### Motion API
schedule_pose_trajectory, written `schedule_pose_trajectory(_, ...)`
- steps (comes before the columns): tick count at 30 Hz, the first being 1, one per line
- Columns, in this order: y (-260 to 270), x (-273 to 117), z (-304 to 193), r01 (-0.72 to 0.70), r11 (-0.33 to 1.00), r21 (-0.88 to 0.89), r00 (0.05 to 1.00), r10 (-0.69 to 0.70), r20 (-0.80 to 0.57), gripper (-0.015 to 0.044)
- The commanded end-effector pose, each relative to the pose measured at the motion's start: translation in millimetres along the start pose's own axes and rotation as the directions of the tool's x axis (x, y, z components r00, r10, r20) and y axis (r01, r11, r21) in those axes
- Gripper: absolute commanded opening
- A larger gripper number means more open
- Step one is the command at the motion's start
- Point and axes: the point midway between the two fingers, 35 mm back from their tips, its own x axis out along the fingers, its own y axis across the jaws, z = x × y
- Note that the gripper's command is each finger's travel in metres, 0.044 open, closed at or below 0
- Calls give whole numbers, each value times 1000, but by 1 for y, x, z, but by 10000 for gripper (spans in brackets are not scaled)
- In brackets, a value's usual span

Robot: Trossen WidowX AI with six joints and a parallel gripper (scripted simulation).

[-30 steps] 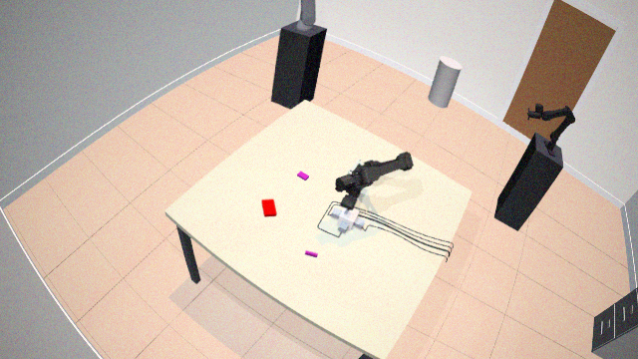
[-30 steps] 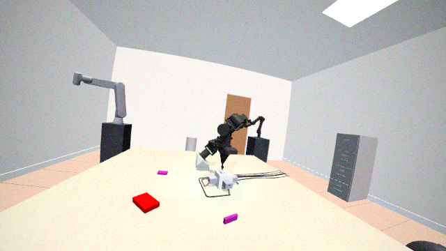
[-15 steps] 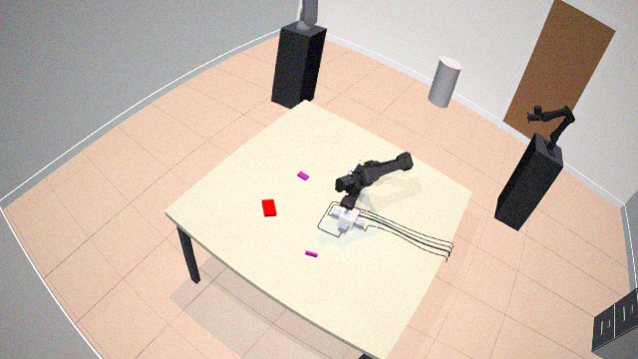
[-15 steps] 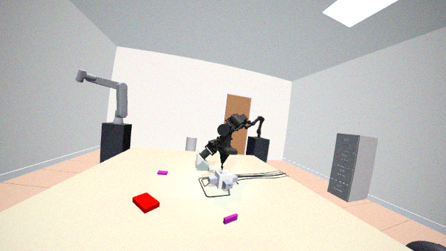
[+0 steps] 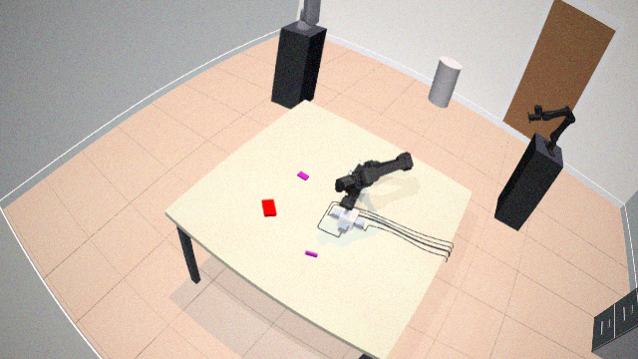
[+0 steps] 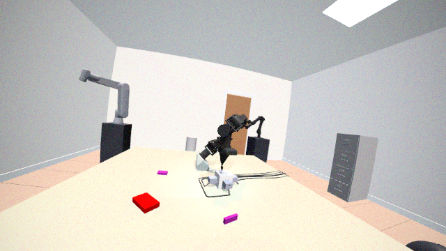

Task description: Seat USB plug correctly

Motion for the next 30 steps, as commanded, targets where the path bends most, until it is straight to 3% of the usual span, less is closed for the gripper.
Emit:
schedule_pose_trajectory(1,0,1,1,1,1000,7,1000,-1,5,0)
schedule_pose_trajectory(30,0,4,2,1,1000,24,1000,-2,16,0)
